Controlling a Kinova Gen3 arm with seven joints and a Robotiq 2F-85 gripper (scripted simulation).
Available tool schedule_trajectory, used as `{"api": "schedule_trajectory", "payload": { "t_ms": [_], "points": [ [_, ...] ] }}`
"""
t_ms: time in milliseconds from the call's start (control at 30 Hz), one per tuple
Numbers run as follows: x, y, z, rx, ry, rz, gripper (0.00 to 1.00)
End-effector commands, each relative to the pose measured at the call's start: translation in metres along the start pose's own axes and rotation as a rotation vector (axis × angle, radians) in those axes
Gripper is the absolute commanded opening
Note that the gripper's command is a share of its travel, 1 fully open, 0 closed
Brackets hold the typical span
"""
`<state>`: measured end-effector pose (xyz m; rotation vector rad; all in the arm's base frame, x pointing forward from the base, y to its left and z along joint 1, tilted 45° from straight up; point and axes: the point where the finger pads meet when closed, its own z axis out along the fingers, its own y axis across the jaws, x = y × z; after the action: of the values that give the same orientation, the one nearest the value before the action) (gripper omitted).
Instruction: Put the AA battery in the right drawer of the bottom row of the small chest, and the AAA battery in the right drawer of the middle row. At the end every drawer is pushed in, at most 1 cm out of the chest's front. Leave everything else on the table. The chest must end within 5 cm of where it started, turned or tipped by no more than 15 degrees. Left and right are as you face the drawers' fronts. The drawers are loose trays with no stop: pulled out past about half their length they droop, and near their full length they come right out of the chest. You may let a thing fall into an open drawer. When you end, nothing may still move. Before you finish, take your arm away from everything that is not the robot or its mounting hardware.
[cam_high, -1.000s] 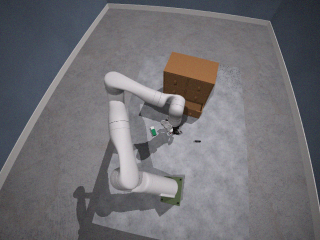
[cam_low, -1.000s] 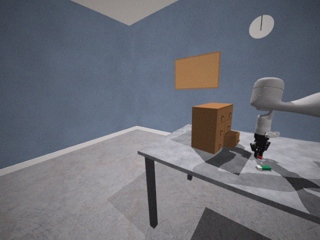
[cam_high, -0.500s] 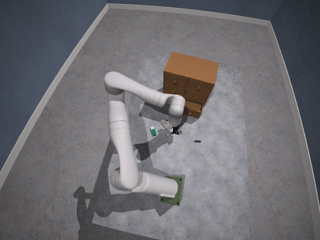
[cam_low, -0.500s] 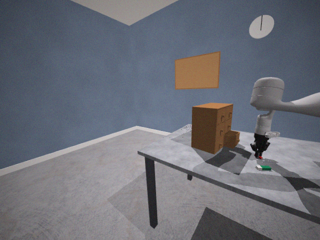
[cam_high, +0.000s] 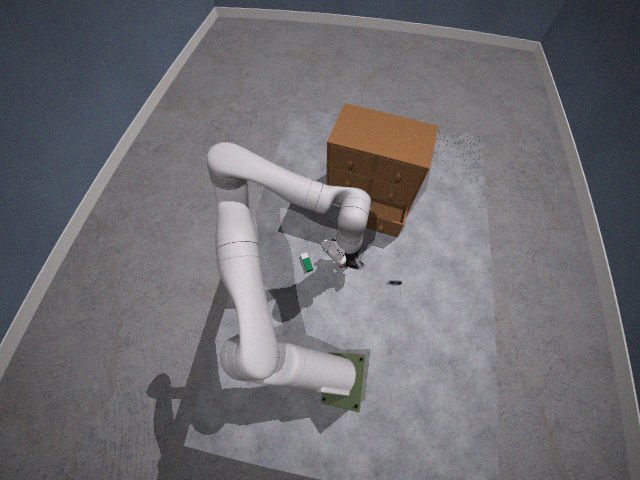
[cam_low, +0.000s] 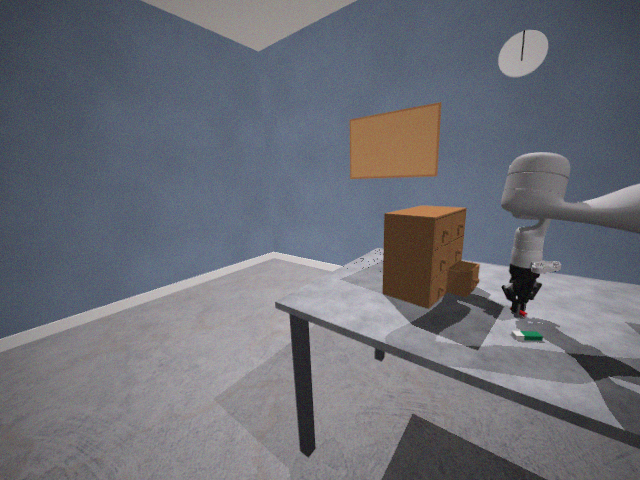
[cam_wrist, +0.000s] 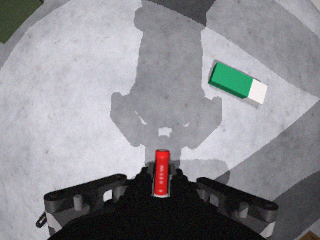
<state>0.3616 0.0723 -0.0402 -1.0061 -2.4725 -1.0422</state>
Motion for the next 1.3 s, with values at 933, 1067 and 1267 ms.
{"api": "schedule_trajectory", "payload": {
  "t_ms": [933,1067,1267],
  "points": [
    [-0.003,0.001,-0.094,-0.006,-0.010,-0.014,0.09],
    [-0.011,-0.002,-0.094,-0.005,-0.009,-0.083,0.09],
    [-0.032,-0.012,-0.094,-0.002,-0.009,-0.286,0.09]
  ]
}}
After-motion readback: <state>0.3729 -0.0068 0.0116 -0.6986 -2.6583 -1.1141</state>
